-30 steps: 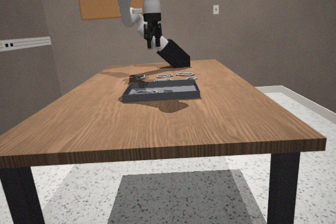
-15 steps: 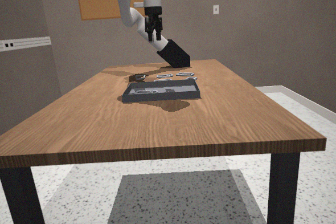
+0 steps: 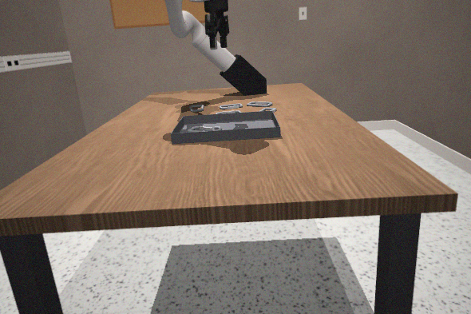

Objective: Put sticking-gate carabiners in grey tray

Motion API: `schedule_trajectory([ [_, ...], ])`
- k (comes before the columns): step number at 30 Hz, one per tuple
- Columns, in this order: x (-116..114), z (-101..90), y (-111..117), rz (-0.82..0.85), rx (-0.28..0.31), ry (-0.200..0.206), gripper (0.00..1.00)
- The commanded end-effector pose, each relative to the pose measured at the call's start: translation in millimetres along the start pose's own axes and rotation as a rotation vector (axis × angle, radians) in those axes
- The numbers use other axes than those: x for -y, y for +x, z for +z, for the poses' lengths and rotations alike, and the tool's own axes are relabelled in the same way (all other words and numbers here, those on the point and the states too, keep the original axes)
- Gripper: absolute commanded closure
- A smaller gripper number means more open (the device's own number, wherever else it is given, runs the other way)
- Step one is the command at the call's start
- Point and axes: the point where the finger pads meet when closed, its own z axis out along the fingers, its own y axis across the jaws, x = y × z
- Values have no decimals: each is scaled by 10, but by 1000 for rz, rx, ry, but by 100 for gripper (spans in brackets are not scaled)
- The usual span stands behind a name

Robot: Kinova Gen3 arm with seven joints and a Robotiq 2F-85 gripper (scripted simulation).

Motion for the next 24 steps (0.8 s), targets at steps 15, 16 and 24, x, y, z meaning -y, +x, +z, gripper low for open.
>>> schedule_trajectory([
  [15,-662,-685,97,-4,0,1,0],
  [16,-662,-685,97,-4,0,1,0],
  [24,-662,-685,97,-4,0,1,0],
])
